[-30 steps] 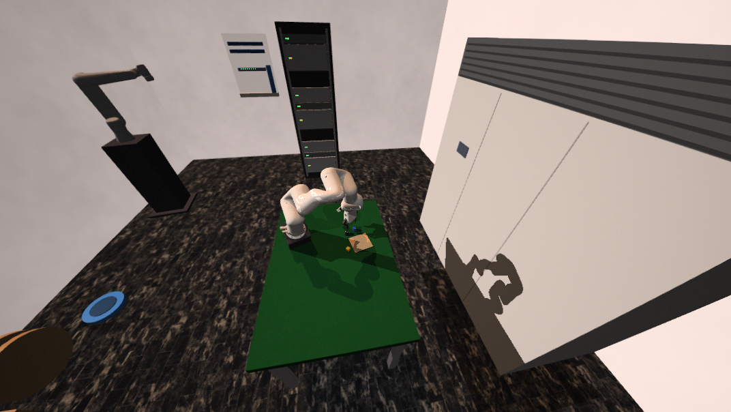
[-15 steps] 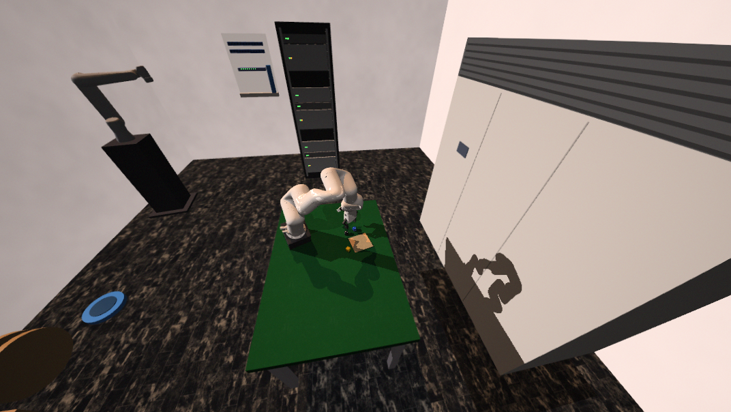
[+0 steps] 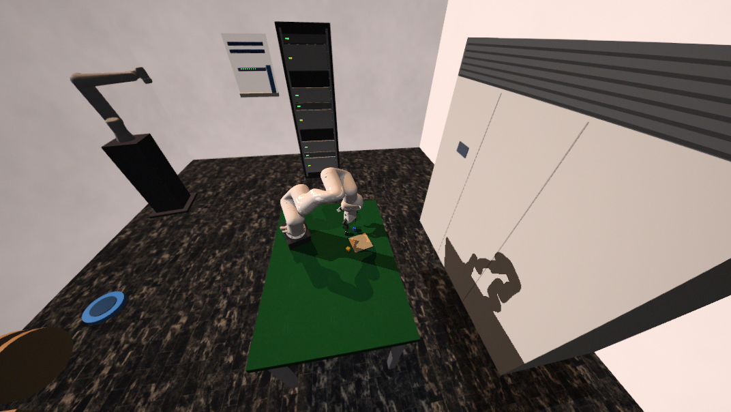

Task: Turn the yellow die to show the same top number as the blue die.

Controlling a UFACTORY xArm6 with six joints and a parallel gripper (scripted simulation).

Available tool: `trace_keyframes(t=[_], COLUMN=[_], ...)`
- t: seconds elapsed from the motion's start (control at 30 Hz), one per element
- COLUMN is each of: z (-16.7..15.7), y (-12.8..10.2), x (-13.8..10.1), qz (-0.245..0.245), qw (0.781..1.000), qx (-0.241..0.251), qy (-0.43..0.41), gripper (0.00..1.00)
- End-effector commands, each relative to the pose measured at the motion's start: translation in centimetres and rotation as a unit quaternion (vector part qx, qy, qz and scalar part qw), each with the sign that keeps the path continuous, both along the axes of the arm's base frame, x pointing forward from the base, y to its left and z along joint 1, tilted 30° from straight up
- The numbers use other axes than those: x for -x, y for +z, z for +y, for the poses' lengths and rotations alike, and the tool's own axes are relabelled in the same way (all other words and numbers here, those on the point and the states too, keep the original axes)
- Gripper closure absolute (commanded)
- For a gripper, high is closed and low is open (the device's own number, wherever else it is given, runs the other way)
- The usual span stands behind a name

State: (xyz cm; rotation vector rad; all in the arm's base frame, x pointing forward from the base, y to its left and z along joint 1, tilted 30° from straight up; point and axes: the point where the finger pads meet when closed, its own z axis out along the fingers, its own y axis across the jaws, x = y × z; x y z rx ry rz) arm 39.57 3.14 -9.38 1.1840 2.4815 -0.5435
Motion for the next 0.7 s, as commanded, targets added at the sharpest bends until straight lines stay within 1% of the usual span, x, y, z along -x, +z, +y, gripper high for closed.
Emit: trace_keyframes(t=[0.0,0.17,0.23,0.53,0.67], z=[0.1,0.4,0.8,4.0,4.9], y=[0.1,0.7,1.5,7.3,9.0], x=[-0.1,0.0,0.1,1.0,1.3], qz=[-0.001,-0.001,-0.001,-0.001,-0.001], qw=[1.0,1.0,1.0,1.0,1.0], qx=[-0.001,-0.001,-0.001,-0.001,-0.001], qy=[0.001,0.001,0.001,0.001,0.001], gripper=[0.0,0.0,0.0,0.0,0.0])
